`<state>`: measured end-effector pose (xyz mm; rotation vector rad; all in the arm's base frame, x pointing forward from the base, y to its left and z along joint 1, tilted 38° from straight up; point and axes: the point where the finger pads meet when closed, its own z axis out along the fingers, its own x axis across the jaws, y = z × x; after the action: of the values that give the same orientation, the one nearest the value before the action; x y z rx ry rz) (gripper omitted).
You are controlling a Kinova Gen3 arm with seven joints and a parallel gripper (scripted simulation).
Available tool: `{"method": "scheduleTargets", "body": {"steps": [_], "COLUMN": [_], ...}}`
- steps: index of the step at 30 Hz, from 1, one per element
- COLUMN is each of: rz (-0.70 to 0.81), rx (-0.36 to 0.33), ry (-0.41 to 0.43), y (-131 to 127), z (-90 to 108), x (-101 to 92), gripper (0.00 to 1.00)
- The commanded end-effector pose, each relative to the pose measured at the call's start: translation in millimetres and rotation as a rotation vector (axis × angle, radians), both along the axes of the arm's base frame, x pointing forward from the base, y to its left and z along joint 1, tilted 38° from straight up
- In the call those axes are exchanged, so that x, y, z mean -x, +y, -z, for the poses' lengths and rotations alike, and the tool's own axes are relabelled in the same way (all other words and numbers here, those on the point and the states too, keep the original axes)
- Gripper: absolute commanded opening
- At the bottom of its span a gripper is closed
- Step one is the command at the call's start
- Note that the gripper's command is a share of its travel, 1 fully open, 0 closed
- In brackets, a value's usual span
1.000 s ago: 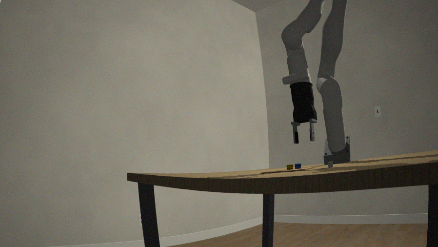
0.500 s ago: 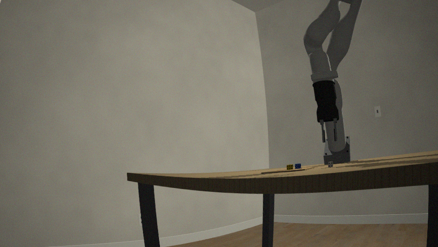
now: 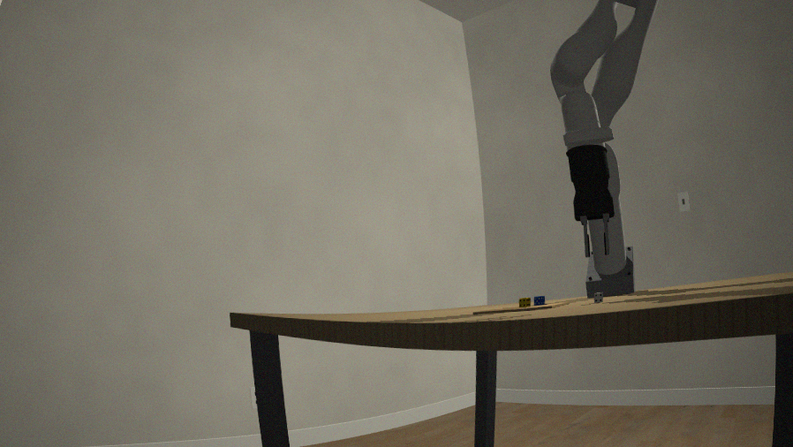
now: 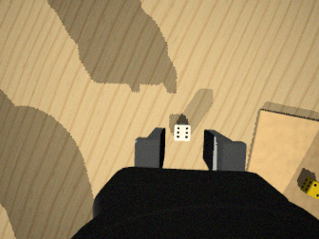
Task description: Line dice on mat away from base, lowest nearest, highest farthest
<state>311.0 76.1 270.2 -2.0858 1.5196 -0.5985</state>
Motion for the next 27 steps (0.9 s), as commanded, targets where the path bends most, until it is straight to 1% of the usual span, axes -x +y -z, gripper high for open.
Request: {"method": "scheduleTargets", "body": {"steps": [1,27], "rz": [0.0,0.0], "rx": [0.0,0.001], "ry": [-0.001,-0.001], "y": [0.0,0.3], "z": [-0.3,1.5], "x": [-0.1,-1.5], "gripper": [0.64,0.64]}}
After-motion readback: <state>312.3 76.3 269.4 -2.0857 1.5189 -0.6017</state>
